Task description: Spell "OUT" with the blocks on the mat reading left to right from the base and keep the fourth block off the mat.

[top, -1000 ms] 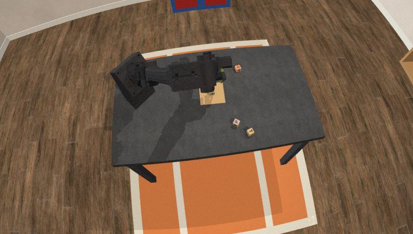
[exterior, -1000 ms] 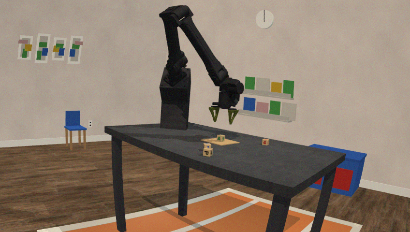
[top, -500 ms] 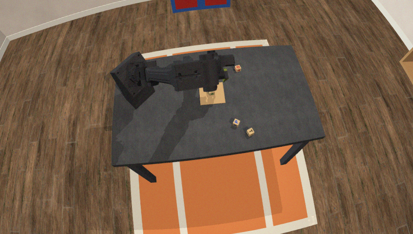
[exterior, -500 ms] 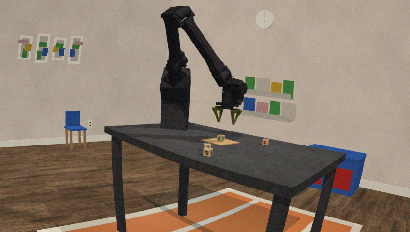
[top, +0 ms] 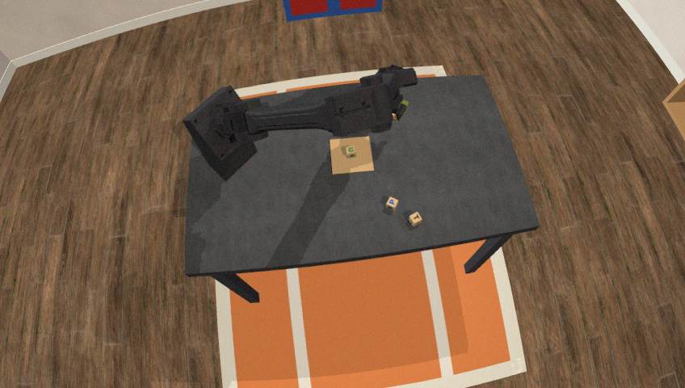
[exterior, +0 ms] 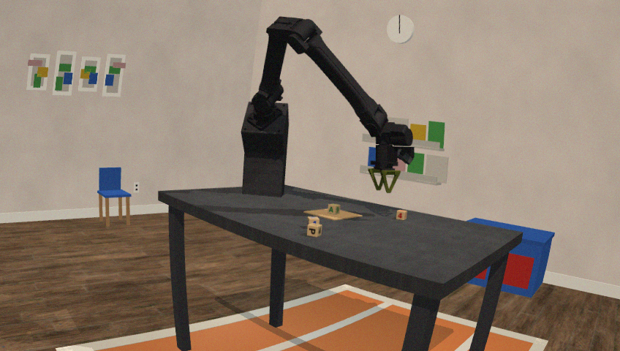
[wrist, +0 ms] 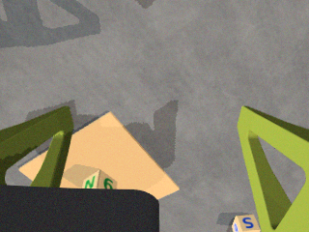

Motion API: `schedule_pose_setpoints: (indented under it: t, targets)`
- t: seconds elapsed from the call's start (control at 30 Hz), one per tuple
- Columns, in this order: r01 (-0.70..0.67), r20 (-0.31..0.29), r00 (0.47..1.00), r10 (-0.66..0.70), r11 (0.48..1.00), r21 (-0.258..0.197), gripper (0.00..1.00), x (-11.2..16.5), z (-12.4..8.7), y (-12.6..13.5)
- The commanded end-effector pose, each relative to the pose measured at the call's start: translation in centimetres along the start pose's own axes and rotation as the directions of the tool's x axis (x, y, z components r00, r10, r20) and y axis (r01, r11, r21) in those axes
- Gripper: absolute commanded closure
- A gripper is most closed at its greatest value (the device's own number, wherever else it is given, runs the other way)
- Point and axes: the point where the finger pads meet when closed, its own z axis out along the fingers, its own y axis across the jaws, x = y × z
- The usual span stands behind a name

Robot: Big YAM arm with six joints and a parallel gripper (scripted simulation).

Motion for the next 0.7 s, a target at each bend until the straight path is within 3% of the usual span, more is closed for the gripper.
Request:
schedule_pose_setpoints:
  t: [0.0,0.13,0.2,0.23,0.4,0.47,0.5,0.67]
  targets:
    - [-0.274,-0.025,0.962,0.273,0.961,-0.023,0.00,-4.8,-0.4,0.0]
    - [-0.442,-0.016,0.897,0.442,0.897,-0.015,0.00,-8.0,-0.5,-0.3]
    - [-0.442,-0.016,0.897,0.442,0.897,-0.015,0.00,-8.0,-0.5,-0.3]
    - [-0.535,-0.037,0.845,0.534,0.845,-0.010,0.00,-6.9,1.1,-1.2]
    - [-0.690,-0.064,0.723,0.688,0.724,-0.013,0.00,-8.8,0.3,-0.9]
    - [-0.694,-0.062,0.719,0.692,0.720,-0.015,0.00,-9.1,0.1,-0.8]
    - [-0.695,-0.063,0.718,0.693,0.719,-0.014,0.37,-9.0,0.2,-0.9]
    - [-0.695,-0.064,0.718,0.693,0.719,-0.013,0.37,-9.0,0.2,-0.9]
